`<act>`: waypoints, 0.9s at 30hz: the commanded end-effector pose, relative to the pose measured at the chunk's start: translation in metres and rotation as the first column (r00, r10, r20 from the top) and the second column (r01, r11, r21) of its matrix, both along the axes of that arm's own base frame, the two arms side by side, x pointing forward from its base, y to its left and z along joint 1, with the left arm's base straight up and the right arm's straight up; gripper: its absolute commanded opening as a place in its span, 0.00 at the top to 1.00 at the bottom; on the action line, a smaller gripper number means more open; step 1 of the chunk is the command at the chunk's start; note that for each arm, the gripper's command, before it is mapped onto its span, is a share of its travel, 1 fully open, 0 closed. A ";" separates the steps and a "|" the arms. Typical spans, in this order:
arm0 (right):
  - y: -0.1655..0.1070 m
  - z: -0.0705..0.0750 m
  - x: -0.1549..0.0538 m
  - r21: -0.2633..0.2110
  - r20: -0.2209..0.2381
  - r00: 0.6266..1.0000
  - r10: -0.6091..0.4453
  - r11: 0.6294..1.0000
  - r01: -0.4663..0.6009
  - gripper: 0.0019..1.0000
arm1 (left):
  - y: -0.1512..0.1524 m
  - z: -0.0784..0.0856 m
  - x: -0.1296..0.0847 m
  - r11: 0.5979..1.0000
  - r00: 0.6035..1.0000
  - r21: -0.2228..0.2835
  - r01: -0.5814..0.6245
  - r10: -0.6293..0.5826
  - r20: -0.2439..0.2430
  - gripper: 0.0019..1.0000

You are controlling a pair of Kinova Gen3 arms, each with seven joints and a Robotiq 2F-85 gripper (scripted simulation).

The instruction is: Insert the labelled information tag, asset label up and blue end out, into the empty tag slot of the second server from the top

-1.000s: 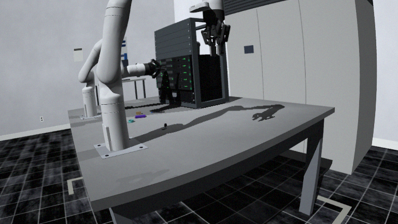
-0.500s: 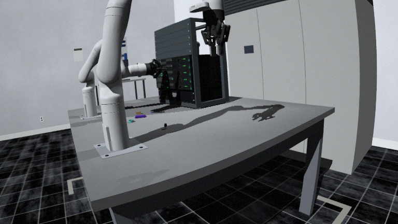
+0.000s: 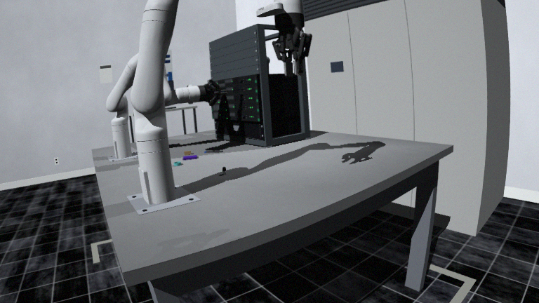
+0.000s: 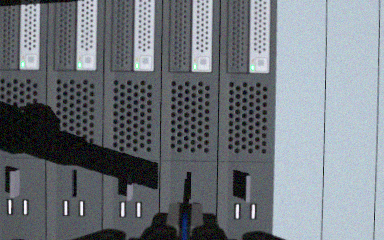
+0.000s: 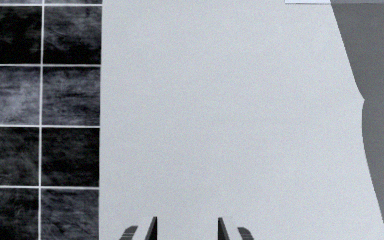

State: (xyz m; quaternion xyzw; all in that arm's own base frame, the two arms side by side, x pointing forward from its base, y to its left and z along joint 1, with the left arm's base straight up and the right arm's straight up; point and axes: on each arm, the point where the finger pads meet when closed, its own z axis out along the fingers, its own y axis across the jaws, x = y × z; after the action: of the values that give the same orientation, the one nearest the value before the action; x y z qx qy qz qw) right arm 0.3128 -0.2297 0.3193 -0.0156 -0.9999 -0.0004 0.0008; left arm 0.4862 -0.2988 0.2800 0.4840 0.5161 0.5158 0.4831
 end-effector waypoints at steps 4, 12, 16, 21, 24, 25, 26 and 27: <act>0.000 0.001 0.000 -0.001 0.002 1.000 0.000 1.000 0.000 0.61 | 0.000 0.001 0.004 1.000 1.000 -0.001 0.000 0.000 0.002 0.99; 0.000 0.001 0.000 -0.001 0.002 1.000 0.000 1.000 0.000 0.61 | 0.000 0.001 0.008 1.000 1.000 -0.001 0.000 0.000 0.002 0.99; 0.000 0.001 0.000 -0.001 0.002 1.000 0.000 1.000 0.000 0.61 | 0.001 0.001 0.011 1.000 1.000 -0.001 0.000 0.000 0.002 0.99; 0.000 0.001 0.000 -0.001 0.002 1.000 0.000 1.000 0.000 0.61 | 0.001 0.001 0.014 1.000 1.000 -0.001 0.000 0.000 0.002 0.99; 0.000 0.001 0.000 -0.001 0.002 1.000 0.000 1.000 0.000 0.61 | 0.001 0.001 0.016 1.000 1.000 -0.001 0.000 0.000 0.002 0.99; 0.000 0.001 0.000 -0.001 0.002 1.000 0.000 1.000 0.000 0.61 | 0.001 0.001 0.016 1.000 1.000 -0.001 0.000 0.000 0.002 0.99; 0.000 0.001 0.000 -0.001 0.002 1.000 0.000 1.000 0.000 0.61 | 0.001 0.001 0.016 1.000 1.000 -0.001 0.000 0.000 0.002 0.99; 0.000 0.001 0.000 -0.001 0.002 1.000 0.000 1.000 0.000 0.61 | 0.001 0.001 0.017 1.000 1.000 -0.001 0.000 0.000 0.002 0.99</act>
State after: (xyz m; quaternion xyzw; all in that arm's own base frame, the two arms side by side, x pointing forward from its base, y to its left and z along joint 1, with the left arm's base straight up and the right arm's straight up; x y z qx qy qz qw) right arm 0.3128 -0.2297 0.3193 -0.0156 -0.9999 -0.0004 0.0008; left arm 0.5018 -0.2978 0.2800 0.4840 0.5161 0.5157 0.4831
